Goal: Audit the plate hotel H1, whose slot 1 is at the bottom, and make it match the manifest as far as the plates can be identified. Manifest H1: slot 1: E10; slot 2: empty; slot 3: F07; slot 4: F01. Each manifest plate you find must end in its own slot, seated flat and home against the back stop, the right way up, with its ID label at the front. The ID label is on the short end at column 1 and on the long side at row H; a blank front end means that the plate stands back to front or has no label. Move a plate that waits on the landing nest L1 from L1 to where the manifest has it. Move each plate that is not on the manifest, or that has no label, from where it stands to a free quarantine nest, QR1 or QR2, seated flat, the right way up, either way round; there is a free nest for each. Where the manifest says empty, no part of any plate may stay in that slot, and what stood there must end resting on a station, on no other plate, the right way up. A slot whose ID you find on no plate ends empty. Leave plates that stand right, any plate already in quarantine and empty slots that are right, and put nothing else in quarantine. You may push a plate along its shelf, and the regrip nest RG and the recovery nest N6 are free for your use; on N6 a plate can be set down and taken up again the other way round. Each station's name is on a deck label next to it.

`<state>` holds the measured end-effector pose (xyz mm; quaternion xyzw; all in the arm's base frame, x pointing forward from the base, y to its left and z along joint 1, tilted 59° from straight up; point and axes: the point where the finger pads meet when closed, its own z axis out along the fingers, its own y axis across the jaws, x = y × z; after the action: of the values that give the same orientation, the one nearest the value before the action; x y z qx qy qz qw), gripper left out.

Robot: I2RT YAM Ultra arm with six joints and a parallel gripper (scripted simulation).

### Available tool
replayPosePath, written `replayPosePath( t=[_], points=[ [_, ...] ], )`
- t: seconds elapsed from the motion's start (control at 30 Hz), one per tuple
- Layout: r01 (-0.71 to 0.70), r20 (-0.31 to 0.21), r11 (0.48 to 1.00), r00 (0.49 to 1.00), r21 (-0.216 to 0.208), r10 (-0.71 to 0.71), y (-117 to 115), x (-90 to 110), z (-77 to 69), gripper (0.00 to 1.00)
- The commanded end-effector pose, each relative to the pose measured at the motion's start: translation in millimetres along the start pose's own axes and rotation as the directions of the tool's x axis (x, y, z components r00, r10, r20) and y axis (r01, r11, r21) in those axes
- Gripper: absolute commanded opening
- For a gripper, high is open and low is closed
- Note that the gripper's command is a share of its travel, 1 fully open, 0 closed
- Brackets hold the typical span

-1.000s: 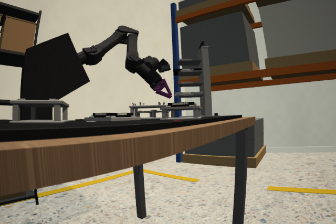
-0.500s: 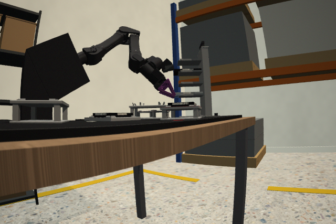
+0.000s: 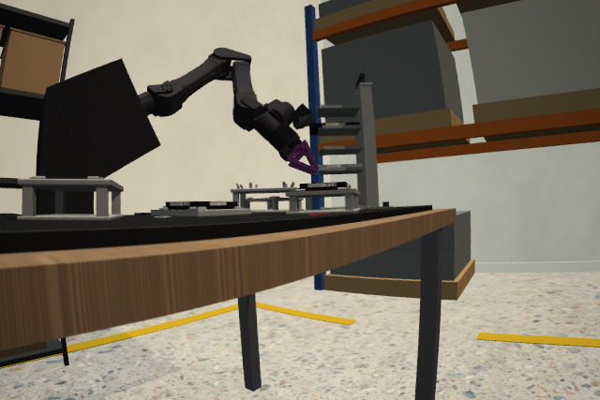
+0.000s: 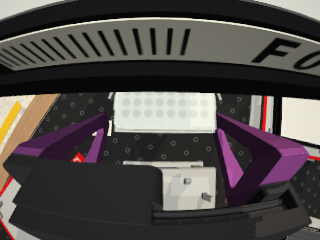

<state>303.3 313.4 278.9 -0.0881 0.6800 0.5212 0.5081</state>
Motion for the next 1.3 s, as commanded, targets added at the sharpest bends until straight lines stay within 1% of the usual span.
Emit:
replayPosePath(
  t=[0.0,0.87,1.27],
  points=[
    [0.001,0.012,1.0,1.0,0.007,-0.001,-2,-6,-0.8,0.86],
    [0.001,0.012,1.0,1.0,0.008,-0.001,-2,-6,-1.0,0.86],
    [0.001,0.012,1.0,1.0,0.008,-0.001,-2,5,-12.4,0.86]
  ],
)
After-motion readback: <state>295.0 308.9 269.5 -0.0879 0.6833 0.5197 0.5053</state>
